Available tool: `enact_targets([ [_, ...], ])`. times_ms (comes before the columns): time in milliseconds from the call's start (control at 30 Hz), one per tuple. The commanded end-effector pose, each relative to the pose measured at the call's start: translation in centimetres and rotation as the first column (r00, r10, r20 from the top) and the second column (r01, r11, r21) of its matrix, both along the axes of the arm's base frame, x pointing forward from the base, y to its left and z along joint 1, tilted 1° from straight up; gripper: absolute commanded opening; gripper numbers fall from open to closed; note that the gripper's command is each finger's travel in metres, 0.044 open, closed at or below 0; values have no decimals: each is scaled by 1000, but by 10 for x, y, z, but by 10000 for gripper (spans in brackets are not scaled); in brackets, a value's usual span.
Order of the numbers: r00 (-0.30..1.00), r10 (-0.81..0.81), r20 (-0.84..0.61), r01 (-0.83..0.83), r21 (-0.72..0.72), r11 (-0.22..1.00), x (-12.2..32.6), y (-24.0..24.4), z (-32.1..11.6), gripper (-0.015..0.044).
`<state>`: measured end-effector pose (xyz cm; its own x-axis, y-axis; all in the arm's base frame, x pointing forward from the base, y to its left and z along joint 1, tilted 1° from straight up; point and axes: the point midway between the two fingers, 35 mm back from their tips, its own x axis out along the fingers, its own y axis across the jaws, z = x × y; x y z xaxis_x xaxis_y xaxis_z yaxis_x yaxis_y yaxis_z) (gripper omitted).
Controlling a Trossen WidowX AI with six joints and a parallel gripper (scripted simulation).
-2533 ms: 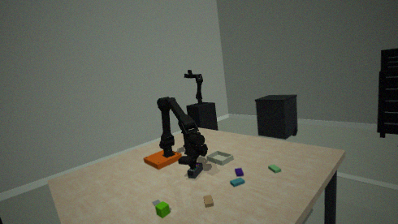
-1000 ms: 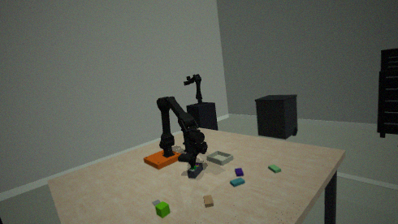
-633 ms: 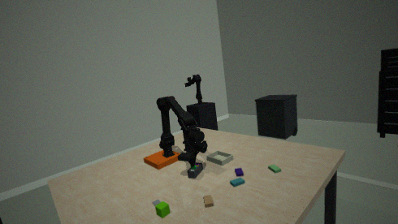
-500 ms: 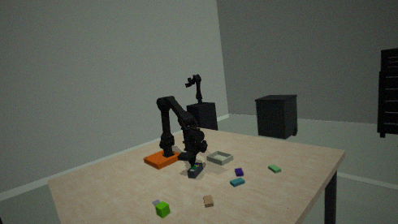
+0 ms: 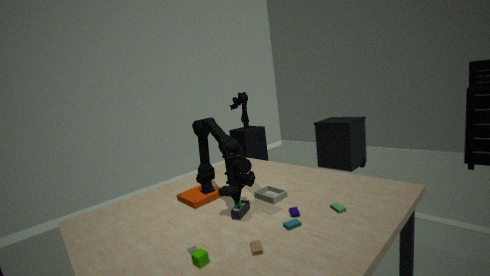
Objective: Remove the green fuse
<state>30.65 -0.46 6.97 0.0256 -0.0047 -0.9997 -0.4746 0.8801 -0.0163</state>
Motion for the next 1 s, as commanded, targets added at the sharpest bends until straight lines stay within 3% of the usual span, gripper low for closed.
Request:
enact_targets([
  [0,1000,1,1,-1,-4,1000,0,0,3,0],
  [967,1000,1,1,-1,-4,1000,-1,0,32,0],
])
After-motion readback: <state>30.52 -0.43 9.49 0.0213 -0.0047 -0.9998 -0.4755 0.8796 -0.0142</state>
